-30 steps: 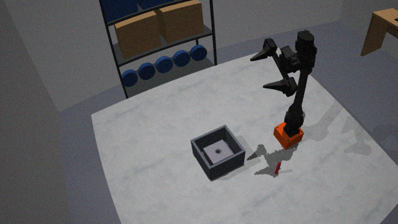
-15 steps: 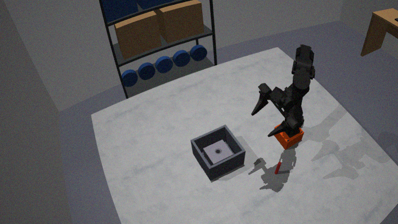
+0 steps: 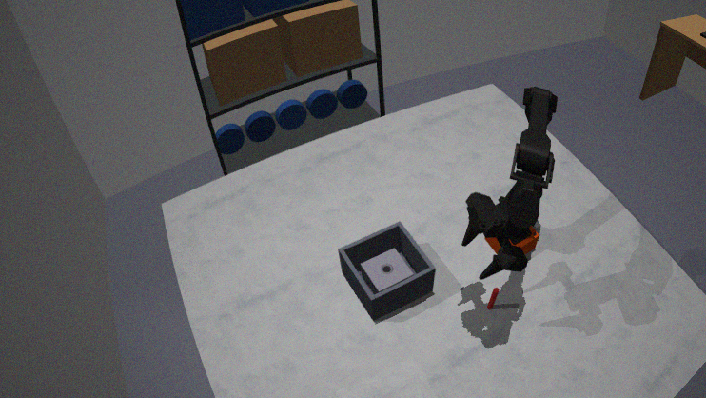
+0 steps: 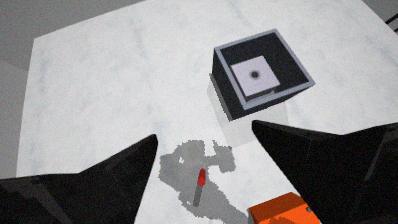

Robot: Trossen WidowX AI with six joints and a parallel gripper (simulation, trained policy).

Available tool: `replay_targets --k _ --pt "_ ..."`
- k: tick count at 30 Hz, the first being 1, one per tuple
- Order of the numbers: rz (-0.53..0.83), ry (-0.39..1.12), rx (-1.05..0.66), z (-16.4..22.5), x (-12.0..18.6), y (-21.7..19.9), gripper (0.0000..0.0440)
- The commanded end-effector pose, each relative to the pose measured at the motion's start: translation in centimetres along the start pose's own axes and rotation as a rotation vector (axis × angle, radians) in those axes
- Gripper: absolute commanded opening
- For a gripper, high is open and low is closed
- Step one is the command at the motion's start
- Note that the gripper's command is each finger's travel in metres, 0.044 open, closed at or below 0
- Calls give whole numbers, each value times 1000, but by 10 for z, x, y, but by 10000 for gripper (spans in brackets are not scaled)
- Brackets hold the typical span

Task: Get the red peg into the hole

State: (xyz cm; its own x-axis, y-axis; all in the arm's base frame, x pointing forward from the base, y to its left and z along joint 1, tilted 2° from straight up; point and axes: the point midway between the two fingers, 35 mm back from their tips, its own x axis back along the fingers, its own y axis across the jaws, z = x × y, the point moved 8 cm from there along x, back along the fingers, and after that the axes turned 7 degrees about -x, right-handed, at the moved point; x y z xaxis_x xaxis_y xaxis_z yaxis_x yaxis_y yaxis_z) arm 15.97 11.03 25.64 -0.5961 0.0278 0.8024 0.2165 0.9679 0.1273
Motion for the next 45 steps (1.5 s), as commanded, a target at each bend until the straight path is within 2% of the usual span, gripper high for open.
replay_targets --k 1,9,17,33,37,45 --pt "54 83 -62 11 -13 -1 436" --pt "200 240 -250 33 -42 -4 439" --pt "300 329 -428 51 -71 -3 440" --pt "294 387 -670 92 -124 -3 437" --pt "302 409 -714 101 -131 -5 372" --pt "319 477 -761 104 -133 -7 166"
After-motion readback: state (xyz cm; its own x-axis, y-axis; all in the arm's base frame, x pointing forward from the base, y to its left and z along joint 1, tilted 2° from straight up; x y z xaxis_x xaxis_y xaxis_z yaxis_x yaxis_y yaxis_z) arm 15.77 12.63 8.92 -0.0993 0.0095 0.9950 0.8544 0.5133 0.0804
